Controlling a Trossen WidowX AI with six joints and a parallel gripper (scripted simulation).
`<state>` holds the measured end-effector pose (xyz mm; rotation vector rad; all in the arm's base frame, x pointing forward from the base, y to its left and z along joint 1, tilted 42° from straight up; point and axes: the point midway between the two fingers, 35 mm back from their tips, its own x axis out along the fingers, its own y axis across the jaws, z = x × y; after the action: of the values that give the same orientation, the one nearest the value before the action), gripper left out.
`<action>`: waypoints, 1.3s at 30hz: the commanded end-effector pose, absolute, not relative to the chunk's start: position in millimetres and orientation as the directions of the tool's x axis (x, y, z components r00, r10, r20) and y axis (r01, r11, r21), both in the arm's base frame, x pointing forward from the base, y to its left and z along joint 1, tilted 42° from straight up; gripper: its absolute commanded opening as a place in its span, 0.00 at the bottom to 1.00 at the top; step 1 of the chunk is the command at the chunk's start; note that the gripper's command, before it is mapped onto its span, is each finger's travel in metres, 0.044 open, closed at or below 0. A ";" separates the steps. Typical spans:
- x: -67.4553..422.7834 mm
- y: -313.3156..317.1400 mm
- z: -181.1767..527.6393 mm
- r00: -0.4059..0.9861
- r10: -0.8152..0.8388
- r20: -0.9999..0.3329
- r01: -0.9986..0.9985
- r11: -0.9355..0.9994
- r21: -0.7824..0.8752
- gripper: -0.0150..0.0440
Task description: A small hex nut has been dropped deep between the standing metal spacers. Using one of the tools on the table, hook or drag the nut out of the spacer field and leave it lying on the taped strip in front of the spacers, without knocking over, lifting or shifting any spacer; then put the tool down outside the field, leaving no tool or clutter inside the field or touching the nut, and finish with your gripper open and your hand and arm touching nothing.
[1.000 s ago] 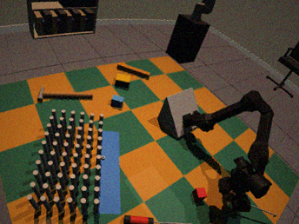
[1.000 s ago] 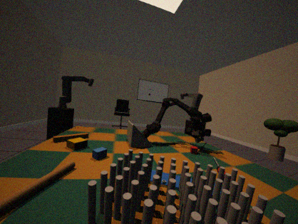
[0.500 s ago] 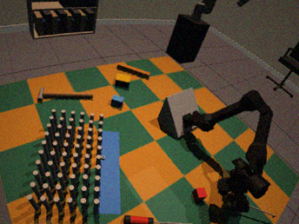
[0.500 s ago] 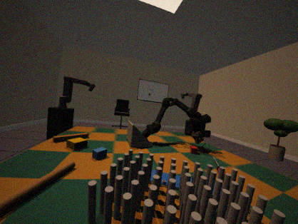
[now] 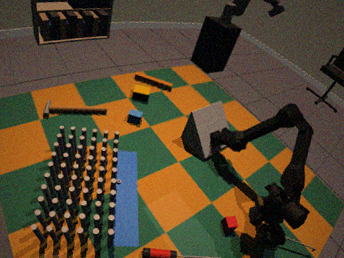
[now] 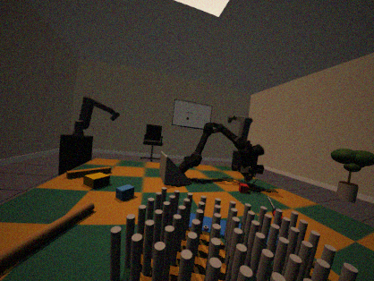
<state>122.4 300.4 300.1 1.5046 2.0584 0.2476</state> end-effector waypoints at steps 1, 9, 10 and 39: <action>121.3 302.3 299.6 -0.202 0.922 -0.330 0.816 0.345 0.464 0.25; 119.6 305.4 296.4 -0.202 0.923 -0.326 0.817 0.343 0.464 0.25; 119.4 305.8 296.0 -0.202 0.924 -0.326 0.817 0.342 0.464 0.25; 112.2 316.4 284.5 -0.201 0.930 -0.307 0.823 0.331 0.462 0.25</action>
<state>113.4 315.0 284.3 1.5278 2.0668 0.2610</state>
